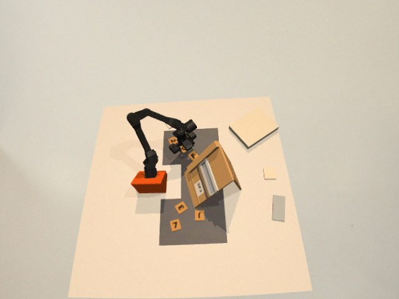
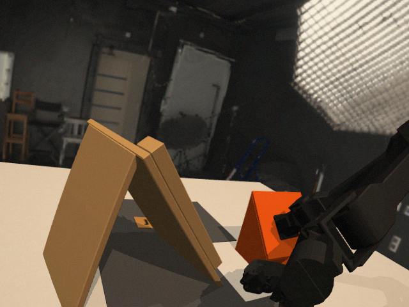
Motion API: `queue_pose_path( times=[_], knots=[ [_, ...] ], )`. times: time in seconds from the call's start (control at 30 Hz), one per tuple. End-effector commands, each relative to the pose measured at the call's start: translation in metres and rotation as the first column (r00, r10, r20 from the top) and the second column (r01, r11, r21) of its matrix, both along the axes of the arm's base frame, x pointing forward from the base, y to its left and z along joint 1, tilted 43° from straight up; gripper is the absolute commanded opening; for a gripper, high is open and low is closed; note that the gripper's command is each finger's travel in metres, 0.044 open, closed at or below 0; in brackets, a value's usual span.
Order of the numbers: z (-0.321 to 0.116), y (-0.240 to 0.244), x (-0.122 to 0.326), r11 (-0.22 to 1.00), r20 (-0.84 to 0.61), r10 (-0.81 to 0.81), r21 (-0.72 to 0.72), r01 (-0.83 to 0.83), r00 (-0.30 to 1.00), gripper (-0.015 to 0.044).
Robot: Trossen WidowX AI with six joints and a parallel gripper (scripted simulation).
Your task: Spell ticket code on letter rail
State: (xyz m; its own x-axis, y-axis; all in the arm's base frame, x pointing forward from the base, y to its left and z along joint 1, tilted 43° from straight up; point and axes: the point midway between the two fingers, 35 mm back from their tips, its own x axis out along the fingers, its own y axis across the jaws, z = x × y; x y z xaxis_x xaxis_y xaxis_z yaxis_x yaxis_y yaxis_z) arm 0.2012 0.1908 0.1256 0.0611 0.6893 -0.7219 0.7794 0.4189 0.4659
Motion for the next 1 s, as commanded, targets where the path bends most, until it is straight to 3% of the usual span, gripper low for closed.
queue_pose_path(
  times=[0.0,0.73,0.97],
  knots=[
    [0.002,-0.002,0.000,1.000,0.002,0.003,0.003,-0.003,1.000,0.0000],
    [0.009,-0.012,-0.001,1.000,0.002,-0.001,-0.002,0.001,1.000,0.0000],
    [0.020,-0.029,0.033,0.995,0.115,-0.098,-0.012,0.100,0.989,0.0000]
  ],
)
